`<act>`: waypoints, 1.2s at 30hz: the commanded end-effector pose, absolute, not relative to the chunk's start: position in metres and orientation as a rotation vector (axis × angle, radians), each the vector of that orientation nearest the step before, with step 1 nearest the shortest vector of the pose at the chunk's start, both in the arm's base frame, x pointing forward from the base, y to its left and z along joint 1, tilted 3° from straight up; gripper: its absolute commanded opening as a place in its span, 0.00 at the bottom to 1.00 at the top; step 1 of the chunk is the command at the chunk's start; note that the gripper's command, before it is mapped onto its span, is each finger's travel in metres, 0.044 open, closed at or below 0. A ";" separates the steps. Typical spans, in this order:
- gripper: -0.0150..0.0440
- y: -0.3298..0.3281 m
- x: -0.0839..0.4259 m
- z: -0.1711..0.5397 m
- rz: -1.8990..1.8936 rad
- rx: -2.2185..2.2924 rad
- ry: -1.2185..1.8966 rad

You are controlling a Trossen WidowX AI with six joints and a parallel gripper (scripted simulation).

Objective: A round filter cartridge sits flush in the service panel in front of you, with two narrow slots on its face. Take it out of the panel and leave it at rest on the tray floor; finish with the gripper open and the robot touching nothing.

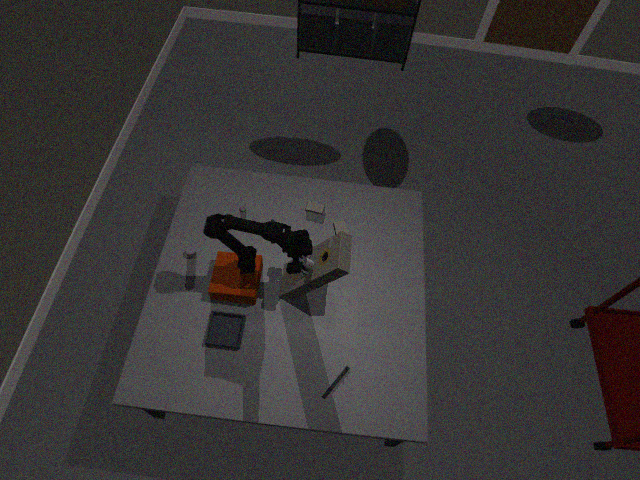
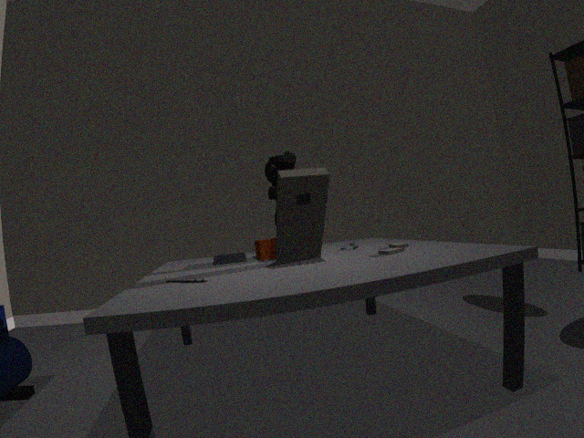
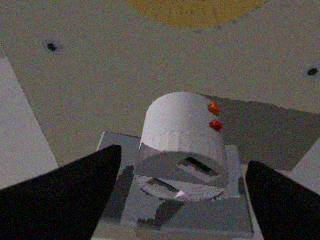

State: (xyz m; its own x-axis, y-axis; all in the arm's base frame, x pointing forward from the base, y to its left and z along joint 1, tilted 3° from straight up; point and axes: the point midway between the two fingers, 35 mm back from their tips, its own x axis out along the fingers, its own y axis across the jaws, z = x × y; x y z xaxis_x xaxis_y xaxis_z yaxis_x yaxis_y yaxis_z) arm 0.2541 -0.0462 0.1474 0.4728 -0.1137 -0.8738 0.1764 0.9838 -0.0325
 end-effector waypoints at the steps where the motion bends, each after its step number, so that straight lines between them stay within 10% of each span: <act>1: 0.77 -0.046 0.255 0.140 -0.171 0.063 1.071; 18: 0.58 -0.047 0.257 0.138 -0.178 0.065 1.066; 25: 0.27 -0.048 0.263 0.146 -0.177 0.065 1.066; 36: 0.25 -0.047 0.269 0.171 -0.175 0.066 1.066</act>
